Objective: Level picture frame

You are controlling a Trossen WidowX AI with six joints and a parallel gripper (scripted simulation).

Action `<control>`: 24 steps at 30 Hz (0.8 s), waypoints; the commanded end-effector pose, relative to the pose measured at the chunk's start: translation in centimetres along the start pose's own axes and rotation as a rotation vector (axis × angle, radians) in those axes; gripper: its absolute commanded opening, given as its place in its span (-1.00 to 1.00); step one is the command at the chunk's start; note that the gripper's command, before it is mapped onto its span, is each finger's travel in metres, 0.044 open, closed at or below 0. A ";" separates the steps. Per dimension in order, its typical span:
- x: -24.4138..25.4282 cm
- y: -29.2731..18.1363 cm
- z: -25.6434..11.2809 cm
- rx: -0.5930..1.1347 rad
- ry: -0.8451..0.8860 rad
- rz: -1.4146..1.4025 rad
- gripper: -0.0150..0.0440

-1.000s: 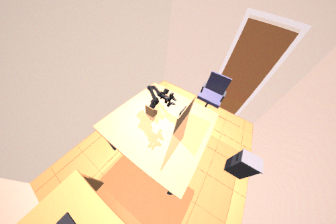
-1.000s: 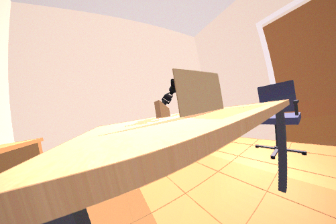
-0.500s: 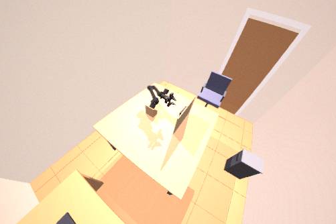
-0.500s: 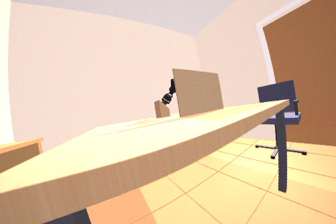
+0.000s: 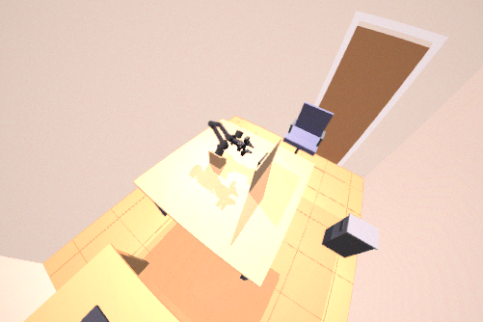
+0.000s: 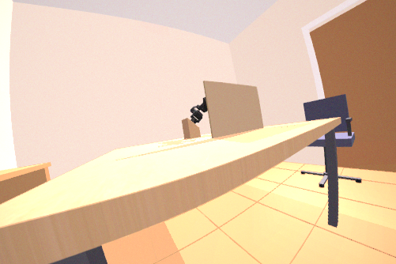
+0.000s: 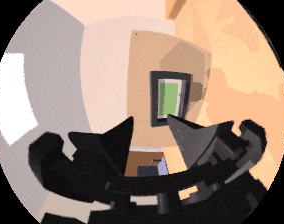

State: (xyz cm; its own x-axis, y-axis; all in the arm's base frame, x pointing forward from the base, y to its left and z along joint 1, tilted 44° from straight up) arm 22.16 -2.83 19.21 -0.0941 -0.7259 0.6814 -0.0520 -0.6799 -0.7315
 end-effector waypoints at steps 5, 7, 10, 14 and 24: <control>-2.5 0.1 -0.3 -0.005 -0.005 0.005 0.39; -2.5 0.1 -0.3 -0.005 -0.005 0.005 0.39; -2.5 0.1 -0.3 -0.005 -0.005 0.005 0.39; -2.5 0.1 -0.3 -0.005 -0.005 0.005 0.39; -2.2 -0.2 0.7 -0.005 -0.005 0.005 0.39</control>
State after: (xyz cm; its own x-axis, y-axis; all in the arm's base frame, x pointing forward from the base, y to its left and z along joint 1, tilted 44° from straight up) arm 22.38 -1.08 17.46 -0.0859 -0.7290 0.6791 -0.0579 -0.6768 -0.7339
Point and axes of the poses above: the point midway between the two fingers, 35 mm back from their tips, its own z axis out along the fingers, its own x axis across the jaws, y = z × x, the point moved 3 cm from there along -z, back along the fingers, and after that the axes turned 11 degrees about z, right-handed, at the moved point
